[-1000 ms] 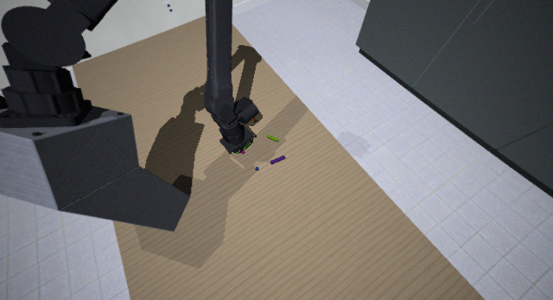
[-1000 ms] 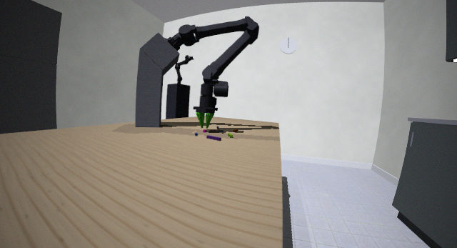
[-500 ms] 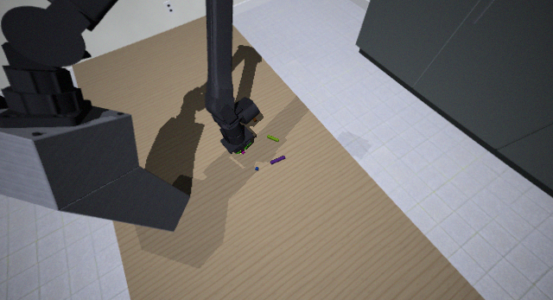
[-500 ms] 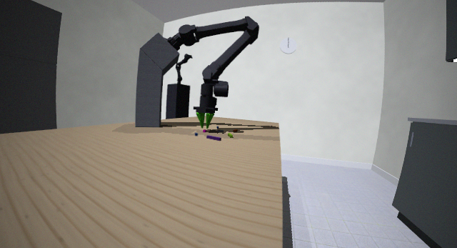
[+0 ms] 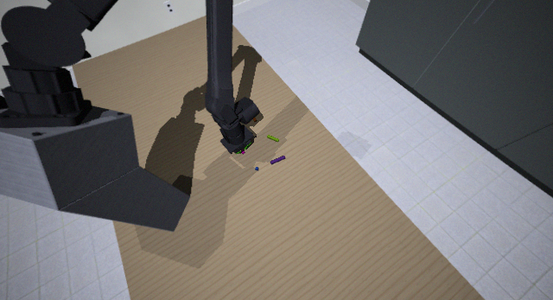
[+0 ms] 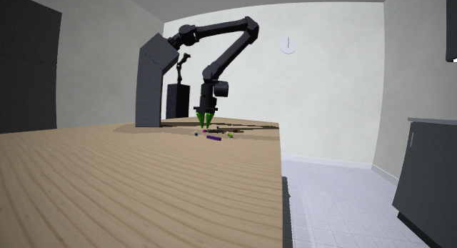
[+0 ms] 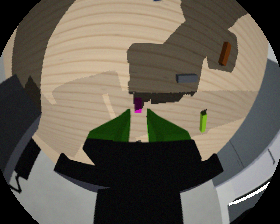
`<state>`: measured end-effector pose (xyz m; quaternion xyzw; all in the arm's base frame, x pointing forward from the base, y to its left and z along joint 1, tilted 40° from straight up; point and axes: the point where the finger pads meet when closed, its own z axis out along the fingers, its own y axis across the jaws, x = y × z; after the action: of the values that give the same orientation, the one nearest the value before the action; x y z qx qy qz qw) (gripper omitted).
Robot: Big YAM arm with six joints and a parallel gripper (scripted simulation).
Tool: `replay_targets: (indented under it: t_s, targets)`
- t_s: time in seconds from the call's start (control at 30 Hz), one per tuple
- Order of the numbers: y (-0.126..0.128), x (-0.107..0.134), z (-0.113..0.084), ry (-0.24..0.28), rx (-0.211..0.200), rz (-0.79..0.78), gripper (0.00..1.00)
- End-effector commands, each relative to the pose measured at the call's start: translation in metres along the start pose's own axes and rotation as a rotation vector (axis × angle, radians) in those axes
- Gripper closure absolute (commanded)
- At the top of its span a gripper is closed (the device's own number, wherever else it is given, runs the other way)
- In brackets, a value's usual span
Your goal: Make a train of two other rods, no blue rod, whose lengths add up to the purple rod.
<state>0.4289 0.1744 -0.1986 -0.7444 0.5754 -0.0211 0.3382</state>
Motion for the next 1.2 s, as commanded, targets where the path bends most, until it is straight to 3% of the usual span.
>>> replay_targets:
  t_s: [0.0, 0.67, 1.17]
  targets:
    - [0.007, 0.012, -0.002, 0.010, -0.011, 0.016, 0.76]
    - [0.003, 0.012, 0.001, 0.010, -0.003, 0.018, 0.76]
    - [0.004, -0.001, 0.017, -0.004, -0.001, 0.004, 0.76]
